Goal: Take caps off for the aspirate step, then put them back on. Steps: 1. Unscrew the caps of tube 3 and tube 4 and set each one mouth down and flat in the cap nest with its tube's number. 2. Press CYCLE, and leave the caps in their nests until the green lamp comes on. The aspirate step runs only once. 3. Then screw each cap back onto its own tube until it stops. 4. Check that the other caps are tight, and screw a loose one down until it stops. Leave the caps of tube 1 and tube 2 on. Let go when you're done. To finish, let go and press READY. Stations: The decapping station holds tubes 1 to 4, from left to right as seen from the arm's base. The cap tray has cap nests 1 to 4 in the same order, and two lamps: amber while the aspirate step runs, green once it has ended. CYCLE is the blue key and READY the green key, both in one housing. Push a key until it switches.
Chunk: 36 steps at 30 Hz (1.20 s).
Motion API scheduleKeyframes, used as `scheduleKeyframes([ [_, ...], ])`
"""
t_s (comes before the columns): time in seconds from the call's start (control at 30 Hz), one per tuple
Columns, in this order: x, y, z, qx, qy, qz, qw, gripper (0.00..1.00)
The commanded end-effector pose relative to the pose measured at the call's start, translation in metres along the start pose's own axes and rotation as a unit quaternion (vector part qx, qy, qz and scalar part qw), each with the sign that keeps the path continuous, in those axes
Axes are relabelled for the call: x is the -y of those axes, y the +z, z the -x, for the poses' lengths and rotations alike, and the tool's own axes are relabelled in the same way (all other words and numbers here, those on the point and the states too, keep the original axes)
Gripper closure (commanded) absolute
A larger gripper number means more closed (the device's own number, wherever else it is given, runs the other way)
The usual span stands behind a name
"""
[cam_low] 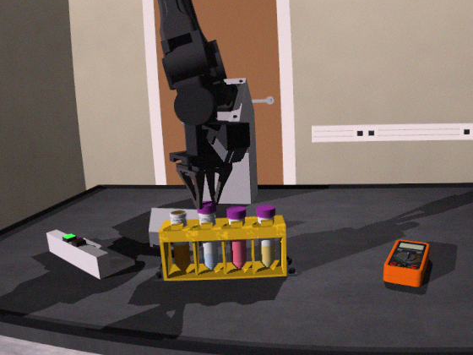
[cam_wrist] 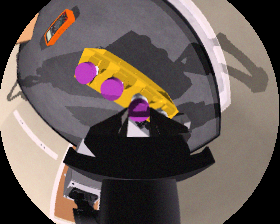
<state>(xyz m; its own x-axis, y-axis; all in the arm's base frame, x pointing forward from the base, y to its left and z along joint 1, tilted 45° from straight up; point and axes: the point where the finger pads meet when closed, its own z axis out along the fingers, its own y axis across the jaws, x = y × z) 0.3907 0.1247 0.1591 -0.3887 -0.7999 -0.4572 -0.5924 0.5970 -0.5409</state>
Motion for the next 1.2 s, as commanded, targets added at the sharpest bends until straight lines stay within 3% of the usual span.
scheduleKeyframes([
  [0.0,0.018,-0.007,0.012,0.013,0.004,-0.014,1.000,1.00],
  [0.9,0.013,0.011,0.008,0.007,0.001,-0.009,1.000,1.00],
  [1.07,0.016,0.007,0.010,0.011,0.002,-0.014,1.000,1.00],
  [1.17,0.008,0.006,0.008,0.008,0.002,-0.006,1.000,1.00],
])
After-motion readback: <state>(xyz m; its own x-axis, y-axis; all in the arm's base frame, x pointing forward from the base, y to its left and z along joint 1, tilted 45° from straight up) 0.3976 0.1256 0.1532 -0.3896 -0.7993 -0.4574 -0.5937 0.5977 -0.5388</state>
